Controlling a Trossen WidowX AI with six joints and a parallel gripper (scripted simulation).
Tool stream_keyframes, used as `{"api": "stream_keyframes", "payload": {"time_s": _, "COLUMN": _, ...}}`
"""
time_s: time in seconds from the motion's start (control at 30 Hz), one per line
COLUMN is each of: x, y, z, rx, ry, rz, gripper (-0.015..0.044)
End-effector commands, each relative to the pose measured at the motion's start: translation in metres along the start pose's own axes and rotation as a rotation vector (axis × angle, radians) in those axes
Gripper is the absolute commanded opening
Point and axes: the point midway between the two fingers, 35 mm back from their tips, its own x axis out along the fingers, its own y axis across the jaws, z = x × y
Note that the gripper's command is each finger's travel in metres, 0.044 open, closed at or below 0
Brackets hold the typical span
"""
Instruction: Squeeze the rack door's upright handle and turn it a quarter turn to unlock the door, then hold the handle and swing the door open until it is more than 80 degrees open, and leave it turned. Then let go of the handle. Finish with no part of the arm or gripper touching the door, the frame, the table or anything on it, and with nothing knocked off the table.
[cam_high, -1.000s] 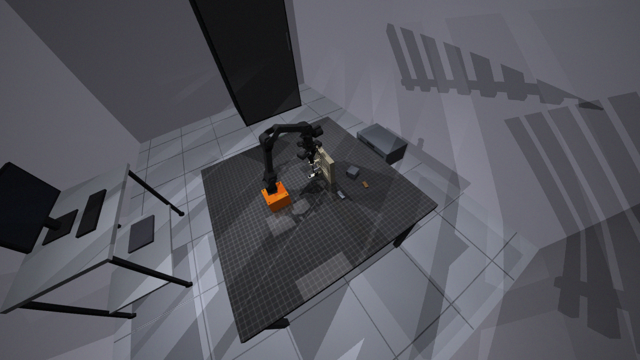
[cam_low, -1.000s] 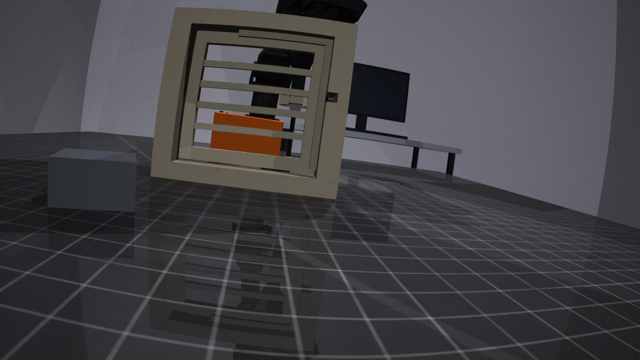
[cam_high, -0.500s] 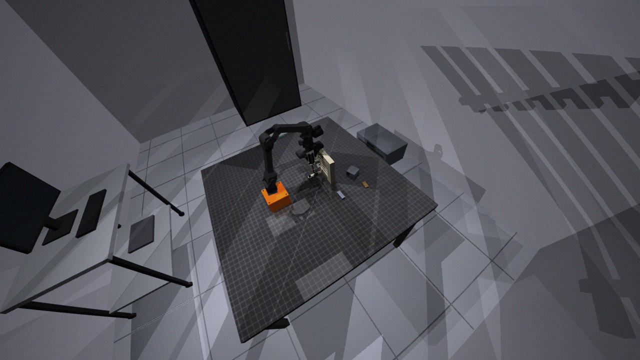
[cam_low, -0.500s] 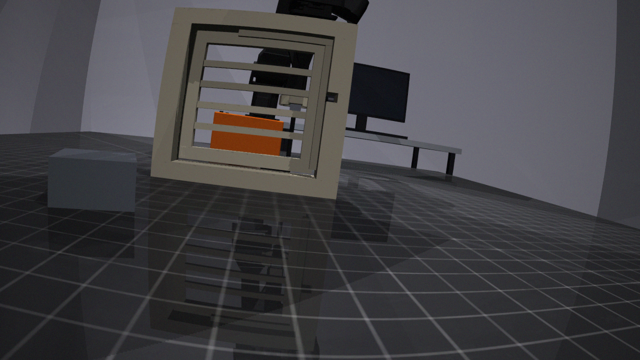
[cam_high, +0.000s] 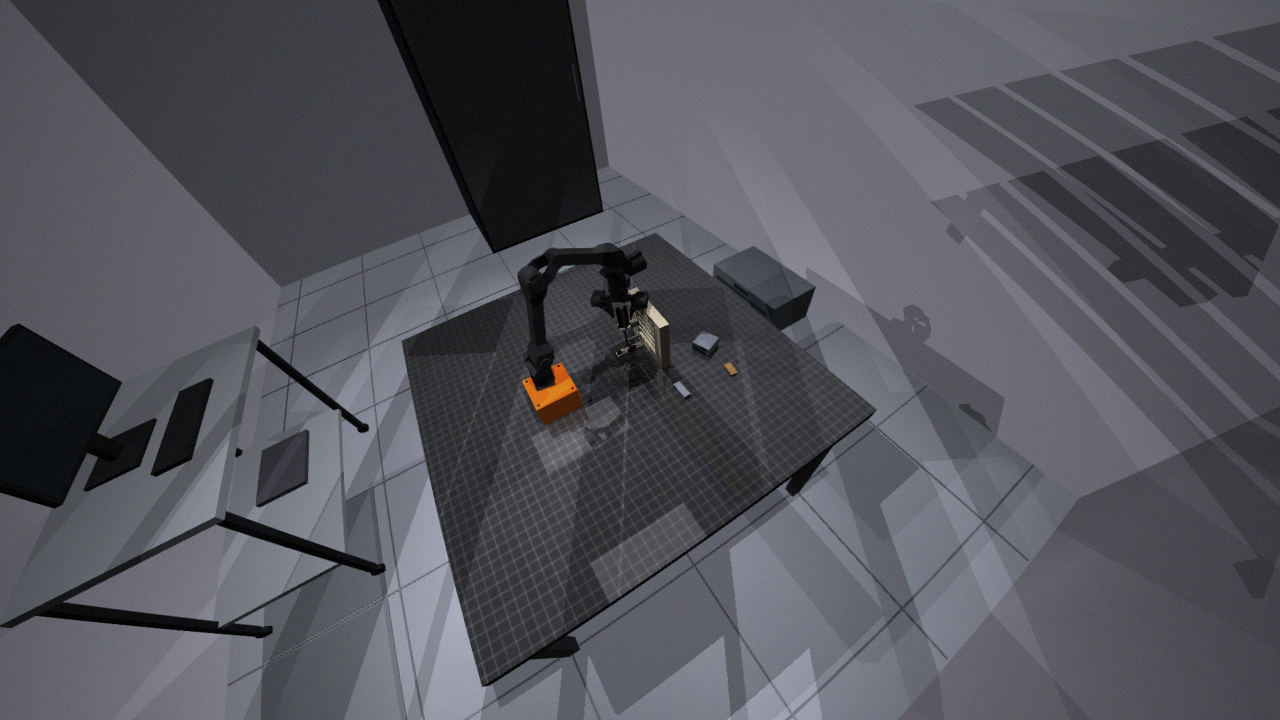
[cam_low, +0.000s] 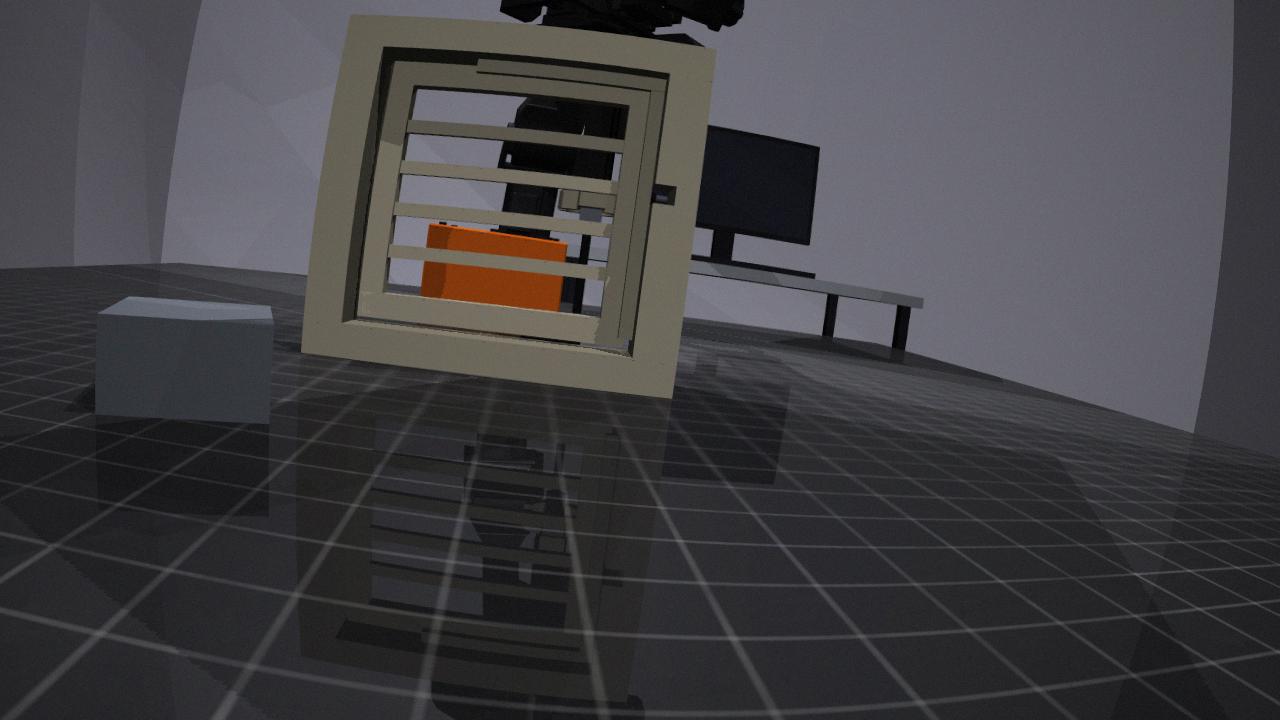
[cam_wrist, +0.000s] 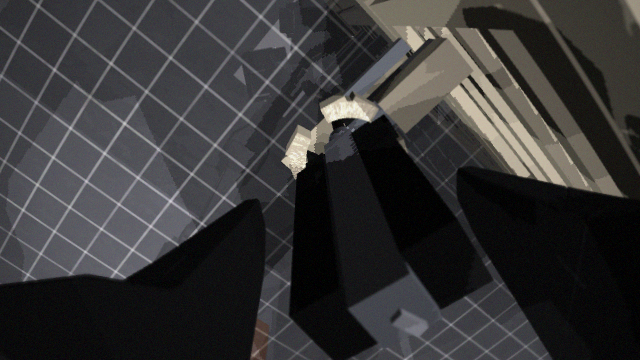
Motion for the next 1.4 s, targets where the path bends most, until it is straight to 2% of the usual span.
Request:
{"api": "stream_keyframes", "payload": {"time_s": 0.0, "x": 0.0007, "y": -0.0004, "z": -0.0007, "rx": 0.227, "ry": 0.004, "rz": -0.002, "gripper": 0.0296}}
{"api": "stream_keyframes", "payload": {"time_s": 1.37, "x": 0.0008, "y": -0.0004, "z": -0.0007, "rx": 2.258, "ry": 0.001, "rz": -0.006, "gripper": 0.0296}}
